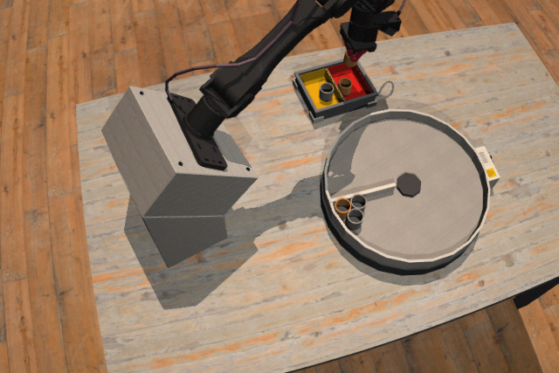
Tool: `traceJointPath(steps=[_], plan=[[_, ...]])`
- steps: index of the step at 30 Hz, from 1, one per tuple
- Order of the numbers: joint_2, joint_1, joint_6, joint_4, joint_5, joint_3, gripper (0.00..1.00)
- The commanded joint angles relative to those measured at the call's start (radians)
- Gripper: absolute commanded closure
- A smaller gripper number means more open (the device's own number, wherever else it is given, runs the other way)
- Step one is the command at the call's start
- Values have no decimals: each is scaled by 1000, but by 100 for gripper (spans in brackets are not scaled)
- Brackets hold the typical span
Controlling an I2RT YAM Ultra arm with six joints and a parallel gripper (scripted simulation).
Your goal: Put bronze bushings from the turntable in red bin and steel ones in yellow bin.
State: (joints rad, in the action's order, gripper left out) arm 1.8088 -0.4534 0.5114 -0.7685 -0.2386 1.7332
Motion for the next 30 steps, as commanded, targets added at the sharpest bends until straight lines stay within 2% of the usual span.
traceJointPath(steps=[1,3,5,8,10,30], plan=[[13,10,-14,59,16,-4,100],[-12,-2,-17,72,18,14,100],[45,16,-21,93,21,12,100],[63,22,-23,111,24,15,100],[29,12,-22,115,25,15,100],[31,9,-20,107,22,17,100]])
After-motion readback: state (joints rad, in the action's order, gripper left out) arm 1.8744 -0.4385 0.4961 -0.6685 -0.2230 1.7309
